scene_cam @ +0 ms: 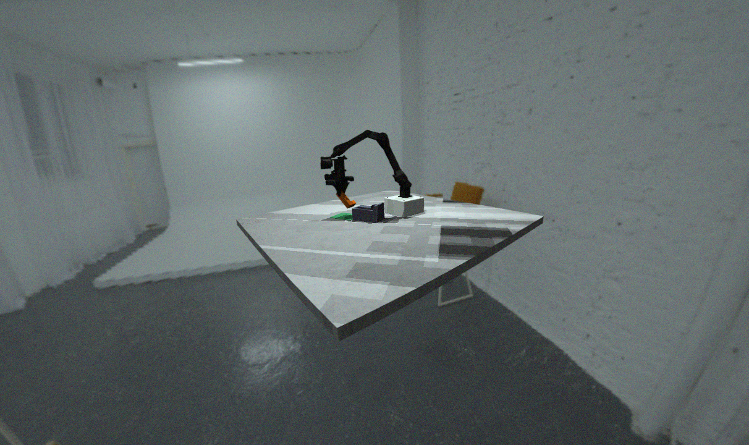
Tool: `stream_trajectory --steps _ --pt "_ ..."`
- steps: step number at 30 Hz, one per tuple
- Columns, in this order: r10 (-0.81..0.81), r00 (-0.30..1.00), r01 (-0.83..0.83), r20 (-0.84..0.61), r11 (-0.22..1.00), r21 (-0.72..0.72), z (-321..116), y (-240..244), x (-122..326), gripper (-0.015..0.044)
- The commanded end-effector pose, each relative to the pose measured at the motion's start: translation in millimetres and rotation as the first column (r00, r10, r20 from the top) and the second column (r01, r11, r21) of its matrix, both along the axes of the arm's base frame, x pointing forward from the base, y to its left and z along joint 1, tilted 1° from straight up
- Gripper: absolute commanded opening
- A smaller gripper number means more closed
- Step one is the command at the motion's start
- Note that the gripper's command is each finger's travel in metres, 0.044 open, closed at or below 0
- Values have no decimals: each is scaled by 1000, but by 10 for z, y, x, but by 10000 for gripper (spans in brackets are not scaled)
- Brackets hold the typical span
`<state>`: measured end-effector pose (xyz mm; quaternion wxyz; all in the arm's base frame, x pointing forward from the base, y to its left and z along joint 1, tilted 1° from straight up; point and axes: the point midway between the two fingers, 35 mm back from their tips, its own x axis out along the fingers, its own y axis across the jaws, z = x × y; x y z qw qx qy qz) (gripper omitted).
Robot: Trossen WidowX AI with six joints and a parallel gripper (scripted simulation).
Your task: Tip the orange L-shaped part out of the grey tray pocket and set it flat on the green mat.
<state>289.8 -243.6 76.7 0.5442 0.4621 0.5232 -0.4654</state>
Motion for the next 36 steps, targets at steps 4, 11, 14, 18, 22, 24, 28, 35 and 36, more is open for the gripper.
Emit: stream_trajectory --steps 4,11,14,18,22,24,28,35,36 --pt "6 1000 -6 -4 1000 1 -128 2 -8 0" --pt "6 1000 -6 -4 1000 1 -242 0 -6 0" --pt "6 1000 -6 -4 1000 1 -291 -1 -6 0" --pt "6 1000 -6 -4 1000 1 -356 -2 -5 0" --pt "6 1000 -6 -4 1000 1 -421 -3 -4 0" --pt "6 1000 -6 -4 1000 1 -454 -3 -5 0" --pt "6 1000 -6 -4 1000 1 -495 -3 -5 0" --pt "6 1000 -6 -4 1000 1 -496 -3 -5 0" --pt "6 1000 -6 -4 1000 1 -497 -3 -5 0"
